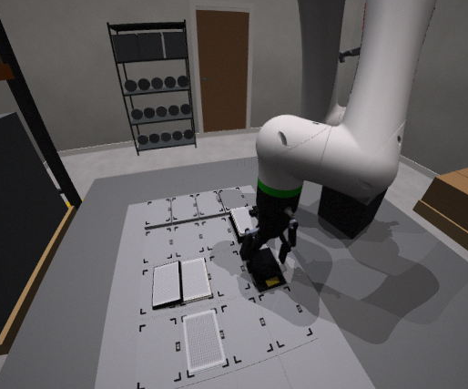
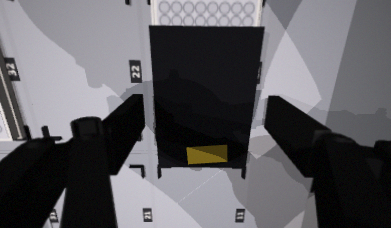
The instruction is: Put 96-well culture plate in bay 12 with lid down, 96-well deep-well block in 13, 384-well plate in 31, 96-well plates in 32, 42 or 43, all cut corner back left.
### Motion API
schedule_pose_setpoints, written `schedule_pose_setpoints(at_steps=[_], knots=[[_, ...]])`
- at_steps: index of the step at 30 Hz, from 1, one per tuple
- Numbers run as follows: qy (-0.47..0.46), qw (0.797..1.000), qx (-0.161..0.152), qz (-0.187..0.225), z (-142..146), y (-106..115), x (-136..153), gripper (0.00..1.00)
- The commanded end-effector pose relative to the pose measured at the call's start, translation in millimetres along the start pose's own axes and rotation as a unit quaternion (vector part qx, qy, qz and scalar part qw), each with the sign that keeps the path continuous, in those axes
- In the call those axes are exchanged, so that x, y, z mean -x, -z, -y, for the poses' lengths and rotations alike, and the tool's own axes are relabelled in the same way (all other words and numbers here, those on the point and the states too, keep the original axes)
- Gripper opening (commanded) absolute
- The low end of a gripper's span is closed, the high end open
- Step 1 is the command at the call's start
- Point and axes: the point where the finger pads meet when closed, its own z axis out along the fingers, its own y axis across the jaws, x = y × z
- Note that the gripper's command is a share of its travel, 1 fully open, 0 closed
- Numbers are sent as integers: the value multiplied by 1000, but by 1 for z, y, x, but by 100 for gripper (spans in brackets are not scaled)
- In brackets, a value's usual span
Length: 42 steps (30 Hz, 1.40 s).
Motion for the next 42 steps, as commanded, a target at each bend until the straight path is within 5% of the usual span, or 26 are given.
schedule_pose_setpoints(at_steps=[1, 42], knots=[[0, 1000, -1, 0, 1, -3, 0, 70], [0, 1000, -1, 0, 1, -14, 0, 62]])
